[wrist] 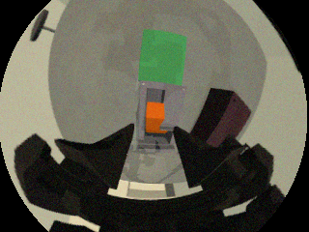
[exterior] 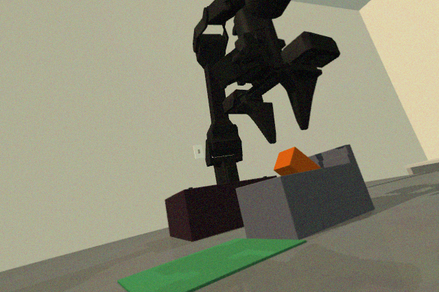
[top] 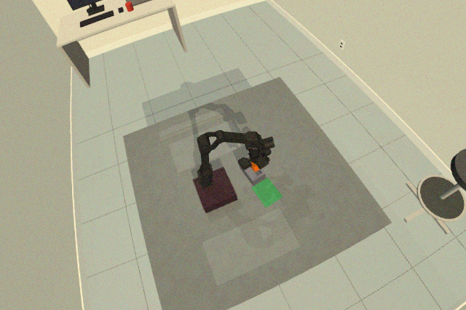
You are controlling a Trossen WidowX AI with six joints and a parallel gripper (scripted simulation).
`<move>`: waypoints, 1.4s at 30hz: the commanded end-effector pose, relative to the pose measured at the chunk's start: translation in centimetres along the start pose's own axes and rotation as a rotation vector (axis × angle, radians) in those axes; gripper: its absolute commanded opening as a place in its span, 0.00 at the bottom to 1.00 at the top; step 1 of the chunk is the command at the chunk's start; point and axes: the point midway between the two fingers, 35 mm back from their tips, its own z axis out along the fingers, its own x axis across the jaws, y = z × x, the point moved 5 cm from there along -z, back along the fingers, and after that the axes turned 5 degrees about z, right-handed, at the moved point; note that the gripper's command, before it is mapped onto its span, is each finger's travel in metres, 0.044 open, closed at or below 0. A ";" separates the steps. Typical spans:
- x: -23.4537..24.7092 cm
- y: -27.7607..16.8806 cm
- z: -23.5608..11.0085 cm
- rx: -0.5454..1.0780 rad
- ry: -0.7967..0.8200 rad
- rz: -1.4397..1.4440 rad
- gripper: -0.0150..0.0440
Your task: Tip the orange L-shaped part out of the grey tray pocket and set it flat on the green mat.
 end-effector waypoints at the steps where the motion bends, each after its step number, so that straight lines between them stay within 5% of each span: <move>1: -0.1 0.0 0.5 0.000 -0.002 0.005 0.73; 33: -0.1 0.0 5.0 0.000 -0.002 0.005 0.73; 37: 0.1 0.0 4.7 -0.001 0.006 0.000 0.55; 42: 0.1 0.0 4.7 -0.001 0.006 0.000 0.49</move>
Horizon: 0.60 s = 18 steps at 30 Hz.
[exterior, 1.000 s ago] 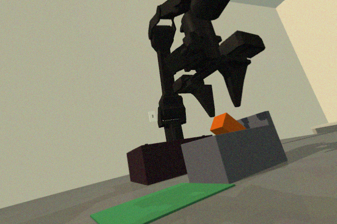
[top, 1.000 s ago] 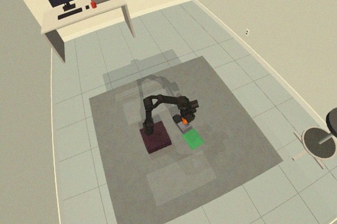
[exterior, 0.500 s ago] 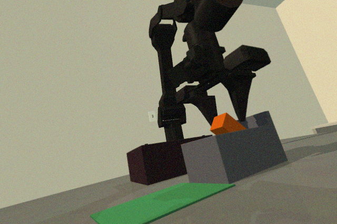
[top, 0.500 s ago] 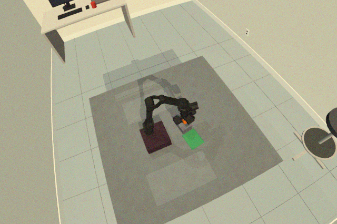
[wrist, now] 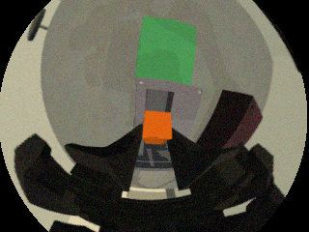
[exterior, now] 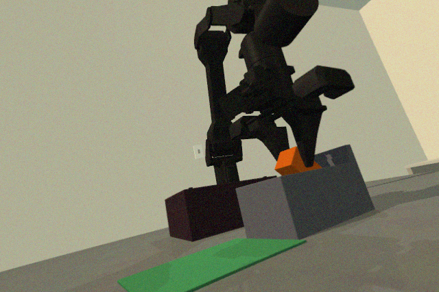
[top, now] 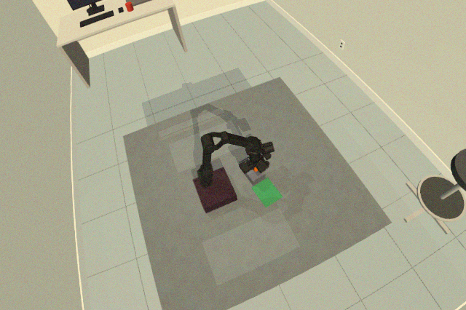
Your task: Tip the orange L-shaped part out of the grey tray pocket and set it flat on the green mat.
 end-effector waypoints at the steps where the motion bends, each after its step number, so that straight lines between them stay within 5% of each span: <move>1: 0.0 0.0 0.0 0.000 0.001 0.000 0.48; 6: 0.0 0.0 0.0 0.000 0.001 0.000 0.43; 10: 0.0 0.0 0.0 0.000 0.001 0.000 0.25; 18: 0.0 0.0 -0.4 0.000 -0.001 0.001 0.25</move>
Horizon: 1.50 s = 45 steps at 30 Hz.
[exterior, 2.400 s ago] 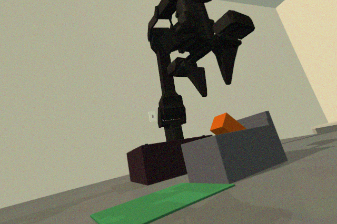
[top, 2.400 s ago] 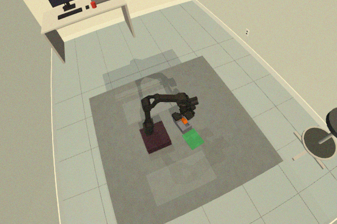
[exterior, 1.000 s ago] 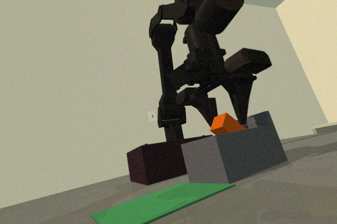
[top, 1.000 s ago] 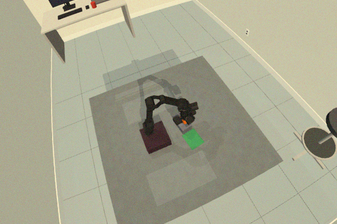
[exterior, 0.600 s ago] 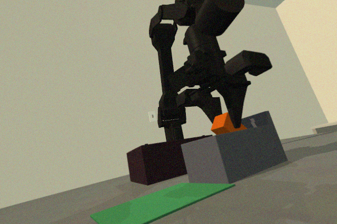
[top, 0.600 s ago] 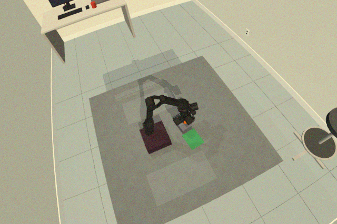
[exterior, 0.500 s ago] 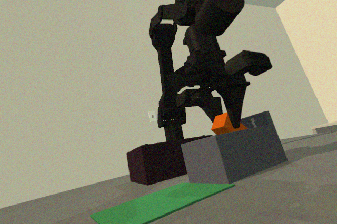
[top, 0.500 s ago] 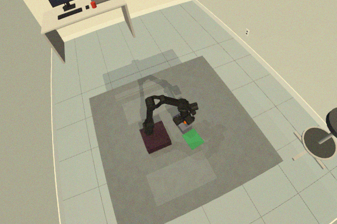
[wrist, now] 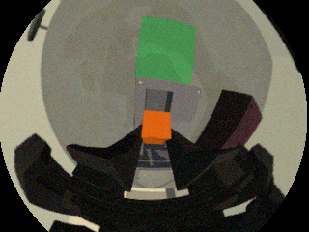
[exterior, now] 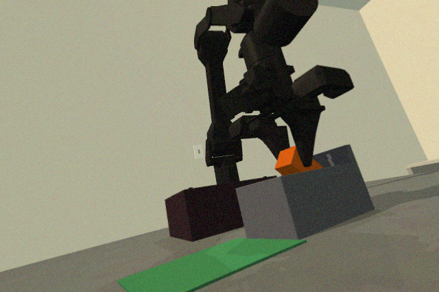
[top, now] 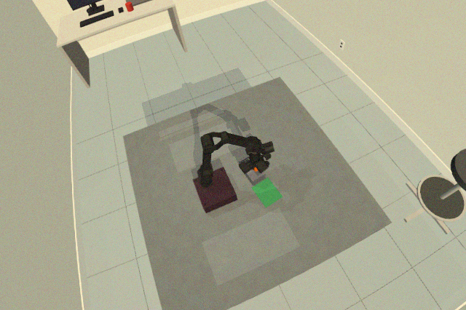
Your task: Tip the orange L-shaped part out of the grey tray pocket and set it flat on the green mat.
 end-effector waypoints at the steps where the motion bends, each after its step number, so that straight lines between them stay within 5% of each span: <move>1: 0.0 0.0 -0.4 0.000 0.000 0.001 0.25; 45: 0.0 0.0 -7.3 0.000 -0.005 0.004 0.25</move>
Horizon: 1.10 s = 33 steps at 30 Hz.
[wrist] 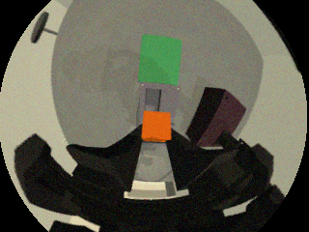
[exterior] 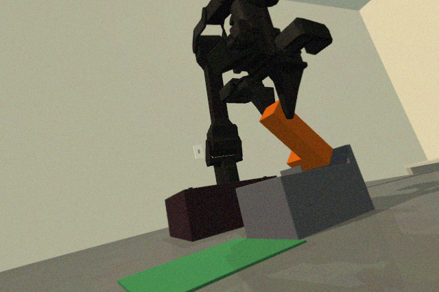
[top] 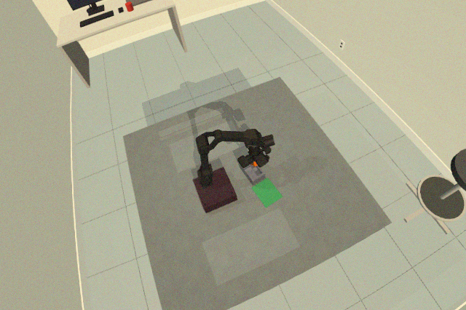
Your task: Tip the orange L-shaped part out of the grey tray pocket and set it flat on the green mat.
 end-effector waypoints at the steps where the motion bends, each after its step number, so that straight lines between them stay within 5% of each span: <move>1: 0.1 0.0 -0.7 0.005 0.007 -0.005 0.25; 19: 0.1 0.2 -2.2 0.004 0.007 -0.005 0.25; 33: -0.1 6.1 -1.8 -0.001 0.007 -0.005 0.25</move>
